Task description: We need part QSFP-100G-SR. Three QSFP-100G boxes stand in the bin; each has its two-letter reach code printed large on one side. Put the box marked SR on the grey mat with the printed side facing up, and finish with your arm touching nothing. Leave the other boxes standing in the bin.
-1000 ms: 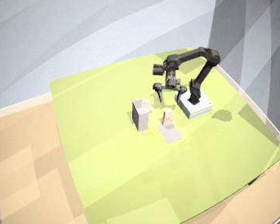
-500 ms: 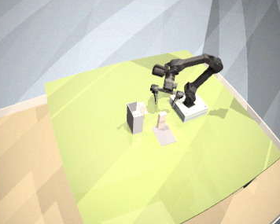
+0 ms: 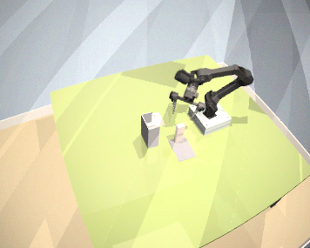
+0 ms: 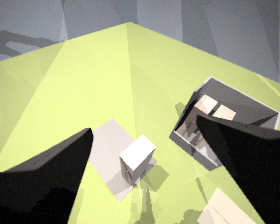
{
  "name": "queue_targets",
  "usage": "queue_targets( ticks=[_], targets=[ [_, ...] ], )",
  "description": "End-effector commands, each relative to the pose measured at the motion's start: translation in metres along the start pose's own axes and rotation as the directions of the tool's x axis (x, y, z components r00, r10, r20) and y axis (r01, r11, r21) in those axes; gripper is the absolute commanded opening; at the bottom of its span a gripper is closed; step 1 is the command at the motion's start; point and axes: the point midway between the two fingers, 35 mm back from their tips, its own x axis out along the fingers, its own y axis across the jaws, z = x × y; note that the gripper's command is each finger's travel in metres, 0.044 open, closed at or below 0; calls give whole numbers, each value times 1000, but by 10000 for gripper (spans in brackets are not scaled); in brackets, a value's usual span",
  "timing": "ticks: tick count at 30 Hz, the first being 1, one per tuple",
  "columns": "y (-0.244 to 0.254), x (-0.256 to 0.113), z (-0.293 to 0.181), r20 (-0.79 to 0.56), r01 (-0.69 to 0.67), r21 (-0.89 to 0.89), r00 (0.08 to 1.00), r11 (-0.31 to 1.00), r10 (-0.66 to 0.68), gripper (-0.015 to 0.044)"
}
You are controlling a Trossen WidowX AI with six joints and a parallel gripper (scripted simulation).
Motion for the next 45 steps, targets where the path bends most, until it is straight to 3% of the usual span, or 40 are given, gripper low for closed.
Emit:
queue_targets(
  ticks=[1, 20, 45],
  targets=[
    [0, 0, -1, 0, 15, 13, 1000, 1000, -15, 440],
    [15, 18, -19, -228, 64, 99, 973, 993, -40, 440],
    [22, 26, -28, -389, 292, 136, 895, 947, -220, 440]
  ],
)
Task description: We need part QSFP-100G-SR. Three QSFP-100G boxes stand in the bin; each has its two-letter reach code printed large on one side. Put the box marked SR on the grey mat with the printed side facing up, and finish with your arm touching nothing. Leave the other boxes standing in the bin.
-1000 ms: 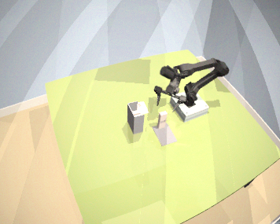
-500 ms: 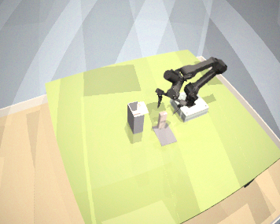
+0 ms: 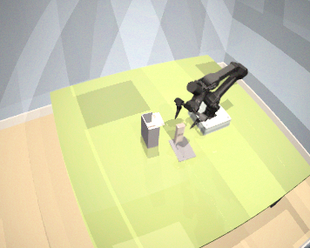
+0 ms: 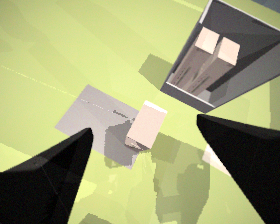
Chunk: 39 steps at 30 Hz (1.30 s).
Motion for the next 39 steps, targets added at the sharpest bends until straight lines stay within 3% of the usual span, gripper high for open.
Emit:
queue_targets(
  ticks=[1, 18, 39],
  targets=[
    [0, 0, 0, -4, 36, 19, 999, 999, -36, 440],
    [1, -6, 7, 31, 203, 126, 978, 971, -209, 440],
    [3, -24, 24, 171, 323, 330, 904, 887, -392, 440]
  ],
)
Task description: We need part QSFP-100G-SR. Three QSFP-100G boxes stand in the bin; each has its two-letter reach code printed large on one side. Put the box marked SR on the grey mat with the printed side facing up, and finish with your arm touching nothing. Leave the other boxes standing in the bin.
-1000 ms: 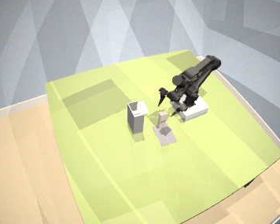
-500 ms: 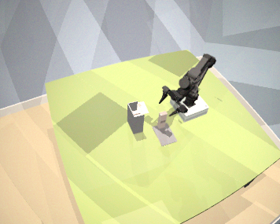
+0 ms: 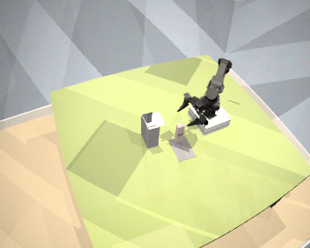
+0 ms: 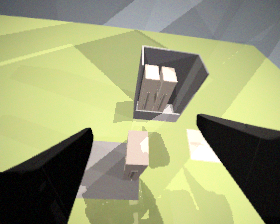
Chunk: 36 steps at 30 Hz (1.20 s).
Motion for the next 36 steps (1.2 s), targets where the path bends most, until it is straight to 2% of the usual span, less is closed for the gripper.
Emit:
queue_targets(
  ticks=[1, 7, 23, 36],
  targets=[
    [0, -3, 3, 37, 19, 41, 999, 999, -21, 440],
    [0, -6, 6, 62, 31, 73, 997, 997, -36, 440],
    [3, -3, 2, -24, 160, 164, 987, 974, -158, 440],
    [7, -3, 5, -32, 271, 228, 962, 935, -272, 440]
  ],
)
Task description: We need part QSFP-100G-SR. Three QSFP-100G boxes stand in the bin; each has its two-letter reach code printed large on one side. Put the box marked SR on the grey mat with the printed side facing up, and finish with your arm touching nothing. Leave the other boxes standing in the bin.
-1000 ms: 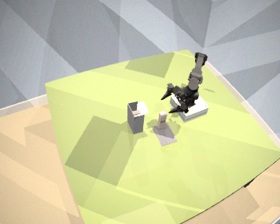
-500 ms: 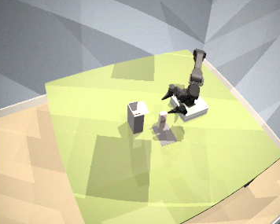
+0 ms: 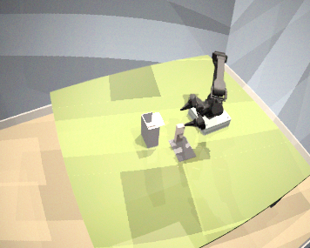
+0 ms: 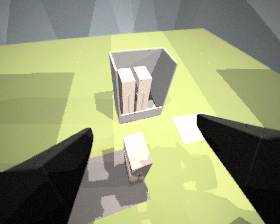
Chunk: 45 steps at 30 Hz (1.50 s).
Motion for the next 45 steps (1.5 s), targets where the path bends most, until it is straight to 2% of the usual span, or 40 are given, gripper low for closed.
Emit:
queue_targets(
  ticks=[1, 11, 45],
  targets=[
    [2, -1, 2, 14, 28, 20, 1000, 999, -28, 440],
    [7, -3, 6, 53, 81, 59, 995, 995, -84, 440],
    [17, 1, 7, -27, 383, 248, 921, 890, -389, 440]
  ],
)
